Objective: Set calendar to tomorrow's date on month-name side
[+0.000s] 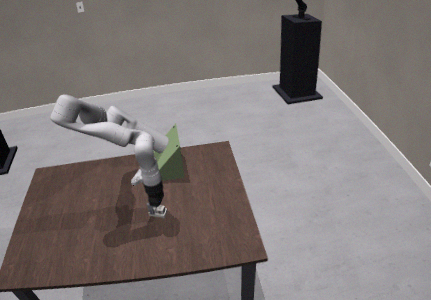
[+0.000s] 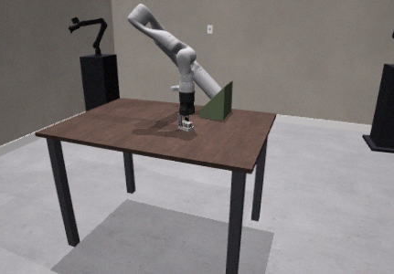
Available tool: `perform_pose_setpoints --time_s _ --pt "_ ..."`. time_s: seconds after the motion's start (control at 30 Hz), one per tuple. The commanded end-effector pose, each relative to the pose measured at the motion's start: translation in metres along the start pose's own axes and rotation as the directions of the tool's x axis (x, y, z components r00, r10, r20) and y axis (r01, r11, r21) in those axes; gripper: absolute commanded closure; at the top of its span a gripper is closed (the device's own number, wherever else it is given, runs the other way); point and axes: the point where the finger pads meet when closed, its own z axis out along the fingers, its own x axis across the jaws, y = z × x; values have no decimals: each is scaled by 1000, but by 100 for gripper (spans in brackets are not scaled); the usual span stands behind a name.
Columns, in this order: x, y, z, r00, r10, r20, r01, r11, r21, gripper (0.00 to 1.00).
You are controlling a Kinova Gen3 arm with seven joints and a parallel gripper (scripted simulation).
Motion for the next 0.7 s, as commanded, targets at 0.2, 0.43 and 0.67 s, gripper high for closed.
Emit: perform_pose_setpoints --time_s 0.2,0.43,0.67 --pt "0 0 -1 1000 0 1 0 1000 -1 13" --pt "0 0 -1 1000 0 1 0 1000 -1 13" --pt "0 0 -1 1000 0 1 0 1000 -1 43"
